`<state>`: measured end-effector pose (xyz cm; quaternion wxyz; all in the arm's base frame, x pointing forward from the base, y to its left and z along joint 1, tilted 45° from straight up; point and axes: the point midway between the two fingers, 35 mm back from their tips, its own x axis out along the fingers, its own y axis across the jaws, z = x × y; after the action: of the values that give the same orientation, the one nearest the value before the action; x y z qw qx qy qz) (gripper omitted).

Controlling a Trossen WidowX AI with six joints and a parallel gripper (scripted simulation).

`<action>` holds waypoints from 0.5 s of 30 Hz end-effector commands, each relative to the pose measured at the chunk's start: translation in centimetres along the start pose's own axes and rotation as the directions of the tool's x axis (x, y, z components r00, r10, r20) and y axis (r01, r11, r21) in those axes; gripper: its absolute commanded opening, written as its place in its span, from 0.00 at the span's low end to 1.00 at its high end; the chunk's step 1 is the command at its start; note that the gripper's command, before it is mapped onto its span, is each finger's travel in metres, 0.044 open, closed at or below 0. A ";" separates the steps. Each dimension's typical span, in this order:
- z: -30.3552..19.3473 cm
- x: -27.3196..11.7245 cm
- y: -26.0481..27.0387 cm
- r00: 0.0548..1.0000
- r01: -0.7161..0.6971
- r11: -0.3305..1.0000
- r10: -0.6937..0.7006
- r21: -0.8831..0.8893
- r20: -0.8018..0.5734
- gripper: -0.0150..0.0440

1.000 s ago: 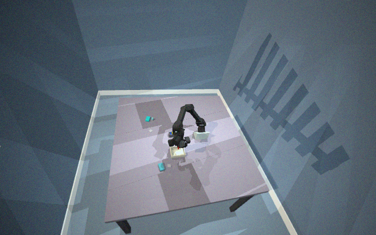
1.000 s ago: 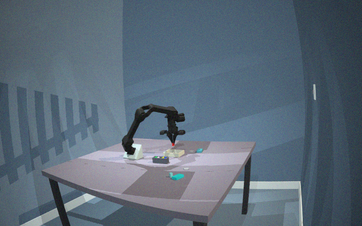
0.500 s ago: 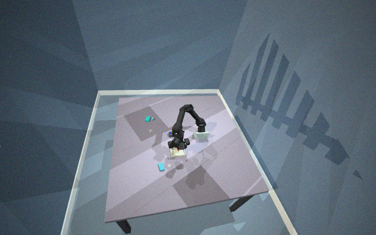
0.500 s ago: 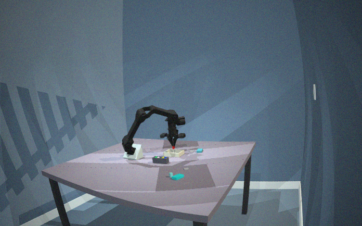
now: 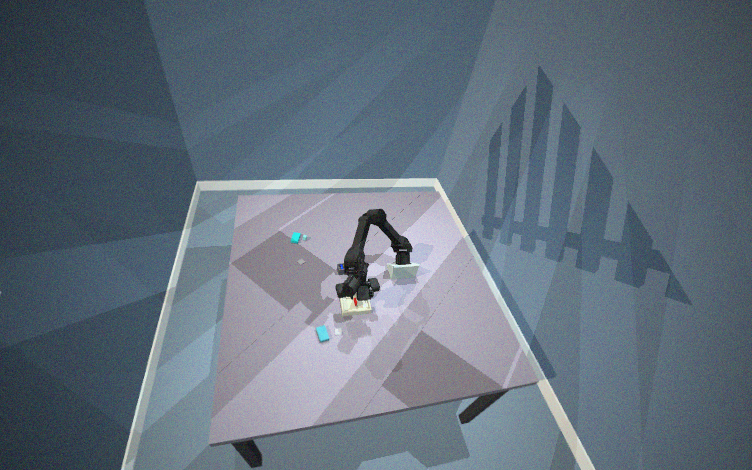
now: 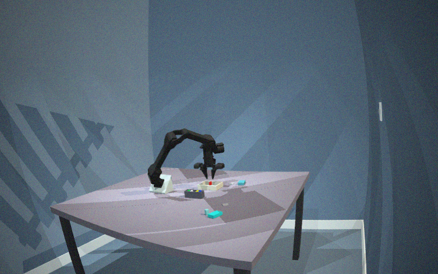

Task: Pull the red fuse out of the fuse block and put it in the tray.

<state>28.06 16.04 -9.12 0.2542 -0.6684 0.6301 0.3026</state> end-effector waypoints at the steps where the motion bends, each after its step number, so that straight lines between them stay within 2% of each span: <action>1: 0.0 0.0 0.0 1.000 0.000 1.000 0.000 0.001 0.000 0.70; 4: 0.0 -0.2 0.0 1.000 0.000 1.000 0.000 0.000 0.000 0.81; 8: 0.0 -3.5 0.1 1.000 0.000 1.000 0.000 -0.005 -0.003 0.81; 15: 0.0 -3.7 0.1 1.000 0.000 1.000 0.000 -0.006 -0.003 0.81</action>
<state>27.87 18.63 -6.58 0.2502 -0.6731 0.6260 0.3042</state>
